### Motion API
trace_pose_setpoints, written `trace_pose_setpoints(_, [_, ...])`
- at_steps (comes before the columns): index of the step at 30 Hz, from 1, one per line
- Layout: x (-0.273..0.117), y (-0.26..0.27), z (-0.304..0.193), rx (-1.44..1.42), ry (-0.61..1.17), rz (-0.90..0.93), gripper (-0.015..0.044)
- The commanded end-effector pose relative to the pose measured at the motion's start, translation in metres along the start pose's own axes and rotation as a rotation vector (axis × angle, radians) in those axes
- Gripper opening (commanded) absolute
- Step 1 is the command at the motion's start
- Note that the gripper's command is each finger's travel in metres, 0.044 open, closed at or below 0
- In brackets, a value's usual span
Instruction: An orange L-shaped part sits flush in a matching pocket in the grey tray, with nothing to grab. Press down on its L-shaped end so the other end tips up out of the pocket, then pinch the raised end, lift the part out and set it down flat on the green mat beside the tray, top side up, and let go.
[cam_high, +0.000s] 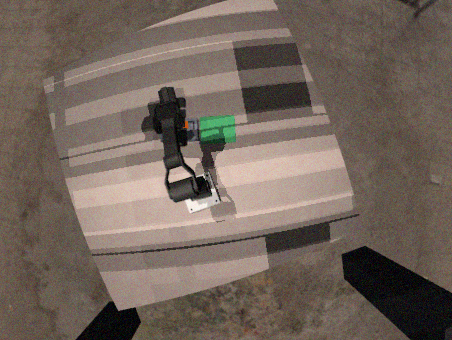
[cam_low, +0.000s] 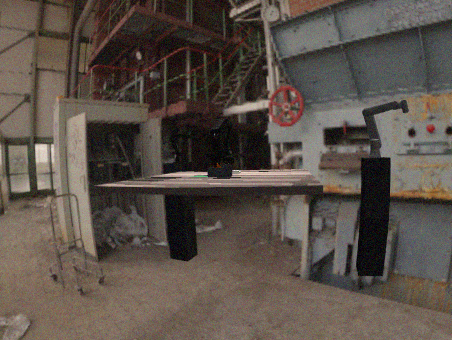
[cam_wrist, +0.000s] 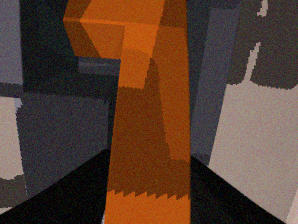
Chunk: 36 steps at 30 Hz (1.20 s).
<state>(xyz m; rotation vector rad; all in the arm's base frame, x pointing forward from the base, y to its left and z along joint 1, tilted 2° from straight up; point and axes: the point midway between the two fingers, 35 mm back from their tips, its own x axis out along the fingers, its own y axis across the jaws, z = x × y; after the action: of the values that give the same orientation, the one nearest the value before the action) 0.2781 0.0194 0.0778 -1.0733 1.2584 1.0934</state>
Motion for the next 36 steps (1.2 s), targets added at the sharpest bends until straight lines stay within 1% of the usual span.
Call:
trace_pose_setpoints(1, [0.000, 0.000, 0.000, 0.000, 0.000, -0.001, 0.0115])
trace_pose_setpoints(6, [0.000, 0.000, 0.000, 0.000, 0.000, -0.001, 0.0082])
trace_pose_setpoints(9, [0.000, 0.000, 0.000, 0.000, 0.000, -0.001, 0.0003])
trace_pose_setpoints(10, [0.000, 0.000, 0.000, 0.000, 0.000, -0.001, 0.0000])
trace_pose_setpoints(17, [-0.003, 0.000, 0.000, 0.000, 0.000, 0.000, 0.0000])
trace_pose_setpoints(36, [-0.032, 0.000, 0.000, -0.002, 0.004, 0.003, 0.0000])
